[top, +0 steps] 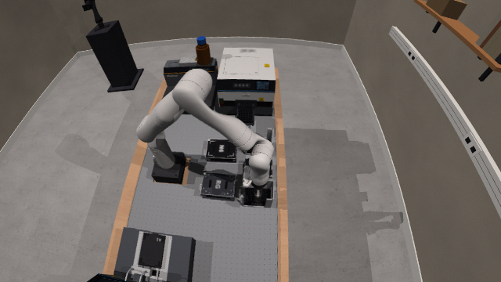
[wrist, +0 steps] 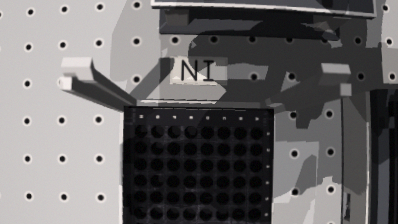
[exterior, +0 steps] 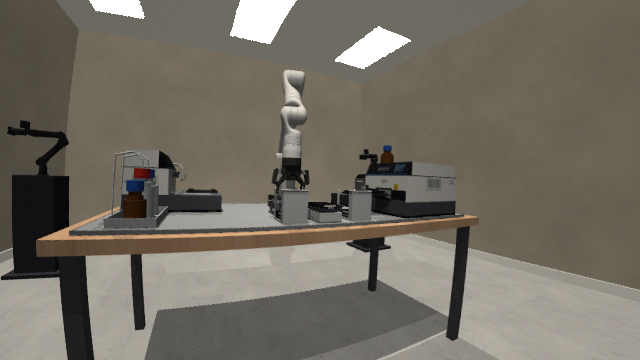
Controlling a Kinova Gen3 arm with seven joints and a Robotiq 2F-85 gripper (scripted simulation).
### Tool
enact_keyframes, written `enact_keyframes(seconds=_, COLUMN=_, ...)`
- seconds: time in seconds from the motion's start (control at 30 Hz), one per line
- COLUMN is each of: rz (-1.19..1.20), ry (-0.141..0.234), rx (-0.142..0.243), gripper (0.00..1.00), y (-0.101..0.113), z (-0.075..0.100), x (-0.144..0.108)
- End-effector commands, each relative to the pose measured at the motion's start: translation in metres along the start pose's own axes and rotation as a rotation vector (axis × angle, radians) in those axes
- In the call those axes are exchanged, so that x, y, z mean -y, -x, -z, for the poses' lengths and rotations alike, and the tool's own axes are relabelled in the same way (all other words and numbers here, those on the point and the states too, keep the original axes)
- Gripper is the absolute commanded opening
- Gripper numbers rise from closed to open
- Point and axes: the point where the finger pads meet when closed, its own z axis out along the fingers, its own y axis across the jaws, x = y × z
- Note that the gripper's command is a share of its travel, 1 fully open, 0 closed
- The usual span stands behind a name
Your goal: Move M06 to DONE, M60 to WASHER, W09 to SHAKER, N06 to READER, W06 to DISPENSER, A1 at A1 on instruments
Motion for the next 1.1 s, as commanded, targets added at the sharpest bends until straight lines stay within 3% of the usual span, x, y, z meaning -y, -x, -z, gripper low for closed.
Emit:
enact_keyframes(seconds=0.0, rz=0.000, ry=0.000, rx=0.002, gripper=1.00, y=0.001, z=-0.004, x=0.000)
enact_keyframes(seconds=1.07, rz=0.000, ry=0.000, rx=0.002, gripper=1.00, y=0.001, z=-0.040, x=0.000)
